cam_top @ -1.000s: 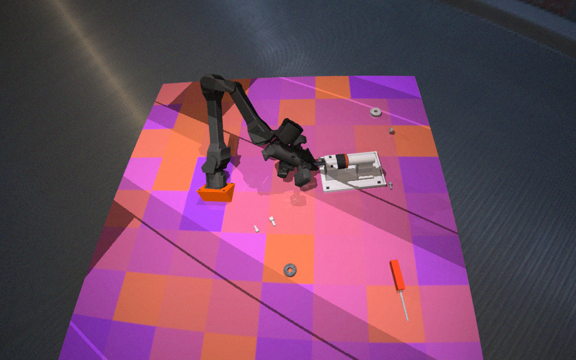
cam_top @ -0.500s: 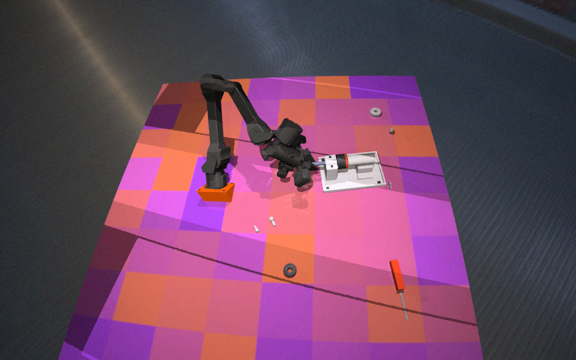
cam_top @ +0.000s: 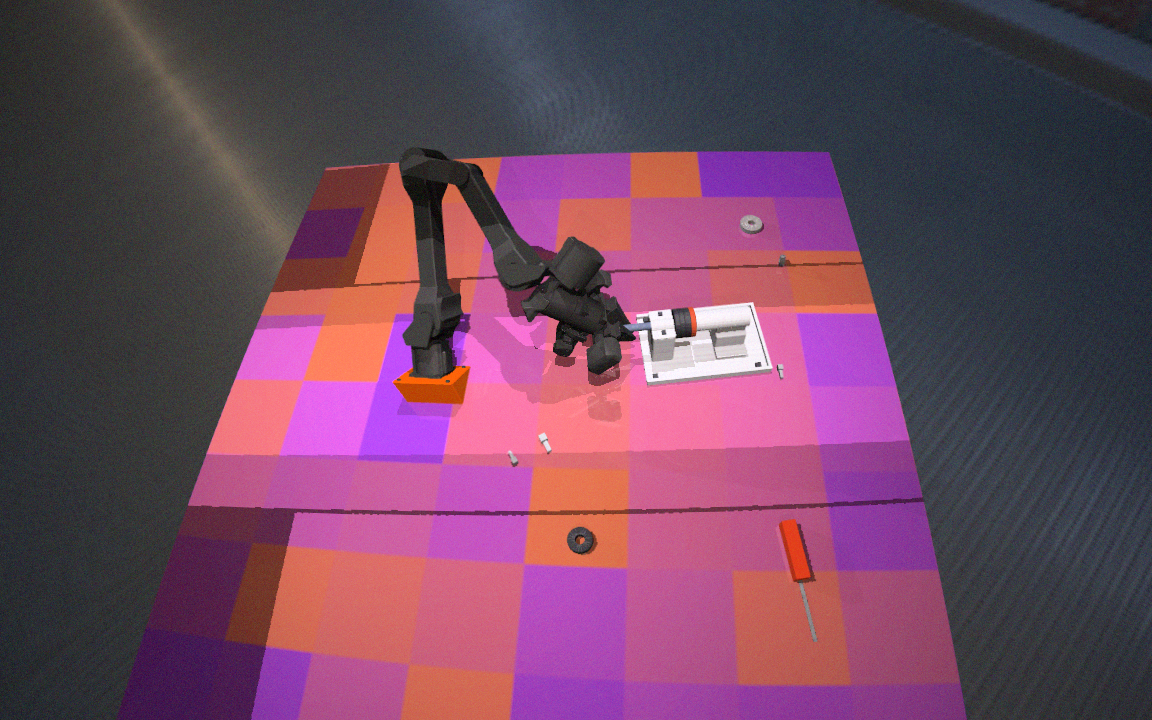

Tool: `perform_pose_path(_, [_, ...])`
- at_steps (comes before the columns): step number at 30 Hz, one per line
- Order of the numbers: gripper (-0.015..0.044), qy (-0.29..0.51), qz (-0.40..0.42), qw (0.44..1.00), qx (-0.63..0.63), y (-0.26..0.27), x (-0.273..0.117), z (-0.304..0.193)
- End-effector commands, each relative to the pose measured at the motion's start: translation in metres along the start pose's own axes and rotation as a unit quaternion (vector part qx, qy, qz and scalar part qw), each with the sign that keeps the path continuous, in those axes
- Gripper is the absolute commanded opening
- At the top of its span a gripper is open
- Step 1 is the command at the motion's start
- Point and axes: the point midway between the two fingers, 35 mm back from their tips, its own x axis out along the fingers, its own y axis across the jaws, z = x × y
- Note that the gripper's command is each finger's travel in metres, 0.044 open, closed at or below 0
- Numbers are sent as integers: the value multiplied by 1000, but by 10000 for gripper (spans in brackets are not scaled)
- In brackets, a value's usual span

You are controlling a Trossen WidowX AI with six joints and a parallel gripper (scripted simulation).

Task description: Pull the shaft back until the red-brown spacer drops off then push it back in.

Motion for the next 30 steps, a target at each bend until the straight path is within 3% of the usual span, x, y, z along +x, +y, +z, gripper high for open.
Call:
perform_pose_path(1, [0,0,-1,1000,-2,0,0,1])
perform_pose_path(30, [0,0,-1,1000,-2,0,-2,3])
